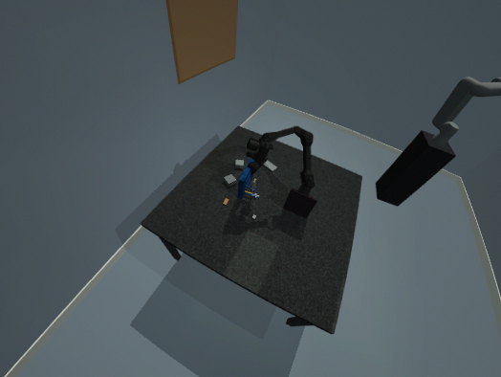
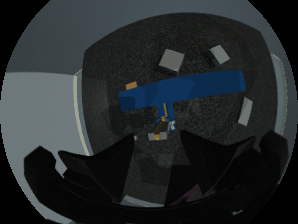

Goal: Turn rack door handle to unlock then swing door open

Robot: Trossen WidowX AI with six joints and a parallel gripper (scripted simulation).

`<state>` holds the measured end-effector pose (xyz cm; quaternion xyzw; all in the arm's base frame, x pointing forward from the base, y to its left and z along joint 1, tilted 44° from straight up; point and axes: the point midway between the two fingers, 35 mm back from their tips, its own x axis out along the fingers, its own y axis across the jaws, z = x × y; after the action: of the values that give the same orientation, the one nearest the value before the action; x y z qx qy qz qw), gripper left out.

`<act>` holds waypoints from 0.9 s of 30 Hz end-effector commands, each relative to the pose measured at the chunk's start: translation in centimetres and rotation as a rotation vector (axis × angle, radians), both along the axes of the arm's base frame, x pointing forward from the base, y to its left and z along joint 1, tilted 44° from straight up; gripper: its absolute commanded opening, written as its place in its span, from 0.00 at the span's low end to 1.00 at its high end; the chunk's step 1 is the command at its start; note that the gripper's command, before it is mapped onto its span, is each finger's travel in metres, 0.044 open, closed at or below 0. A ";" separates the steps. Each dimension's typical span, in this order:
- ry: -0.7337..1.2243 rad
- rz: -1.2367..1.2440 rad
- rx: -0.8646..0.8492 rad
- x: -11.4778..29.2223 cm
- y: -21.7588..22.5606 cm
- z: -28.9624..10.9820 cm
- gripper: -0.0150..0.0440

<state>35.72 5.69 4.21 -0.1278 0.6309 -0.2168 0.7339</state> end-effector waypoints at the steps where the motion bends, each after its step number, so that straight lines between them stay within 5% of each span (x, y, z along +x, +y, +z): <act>1: 0.055 -0.006 -0.053 -0.4 0.0 -0.8 0.74; 14: 0.236 0.007 -0.251 -1.8 0.2 -3.2 0.74; 27: 0.238 0.008 -0.253 -1.8 -0.8 -4.4 0.74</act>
<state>34.10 5.47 0.22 -0.2429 0.6783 -0.2738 0.6371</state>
